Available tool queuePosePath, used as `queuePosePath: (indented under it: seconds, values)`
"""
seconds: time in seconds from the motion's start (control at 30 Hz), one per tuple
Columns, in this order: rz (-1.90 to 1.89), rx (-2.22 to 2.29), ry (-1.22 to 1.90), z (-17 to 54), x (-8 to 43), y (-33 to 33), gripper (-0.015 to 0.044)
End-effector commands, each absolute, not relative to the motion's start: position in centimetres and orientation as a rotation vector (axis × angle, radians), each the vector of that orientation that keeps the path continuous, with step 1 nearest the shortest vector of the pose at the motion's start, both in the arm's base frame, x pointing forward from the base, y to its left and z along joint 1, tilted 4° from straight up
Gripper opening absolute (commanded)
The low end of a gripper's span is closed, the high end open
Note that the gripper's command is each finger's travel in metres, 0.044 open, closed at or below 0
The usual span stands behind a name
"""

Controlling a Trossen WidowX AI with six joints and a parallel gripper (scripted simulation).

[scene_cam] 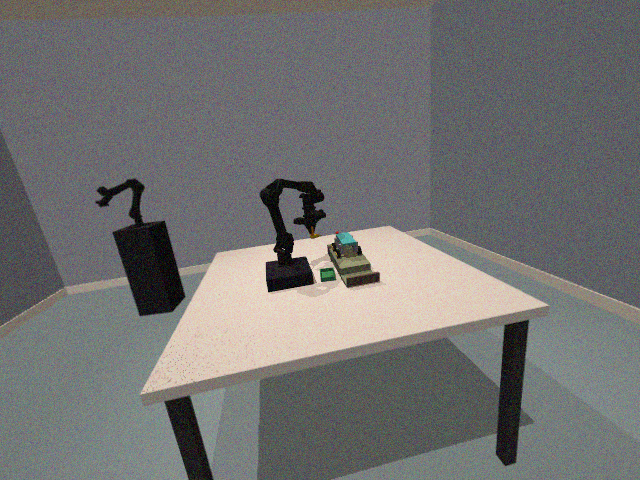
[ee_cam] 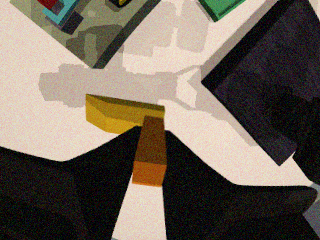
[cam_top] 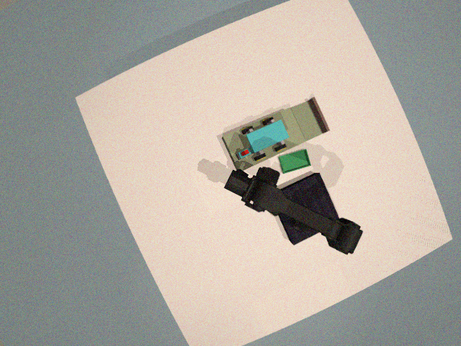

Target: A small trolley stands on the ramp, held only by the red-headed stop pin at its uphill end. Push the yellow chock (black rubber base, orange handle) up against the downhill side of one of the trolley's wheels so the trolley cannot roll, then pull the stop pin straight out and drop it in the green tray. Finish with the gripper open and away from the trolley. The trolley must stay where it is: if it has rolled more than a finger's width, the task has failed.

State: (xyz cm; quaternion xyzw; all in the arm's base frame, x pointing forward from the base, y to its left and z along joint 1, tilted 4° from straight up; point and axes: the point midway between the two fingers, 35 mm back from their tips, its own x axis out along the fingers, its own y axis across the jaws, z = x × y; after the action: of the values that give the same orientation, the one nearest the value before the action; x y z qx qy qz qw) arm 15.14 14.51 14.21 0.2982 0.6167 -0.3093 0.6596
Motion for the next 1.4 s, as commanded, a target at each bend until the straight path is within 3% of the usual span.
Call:
queuePosePath:
  seconds: [0.0, 0.87, 1.37]
  values:
    - [-0.61, 0.583, 1.428, 14.3, 15.2, 14.6, 0.0]
    - [0.058, -0.119, 1.524, 14.3, 15.2, 14.6, 0.0]
    - [0.073, -0.139, 1.522, 14.2, 16.2, 12.4, 0.0]
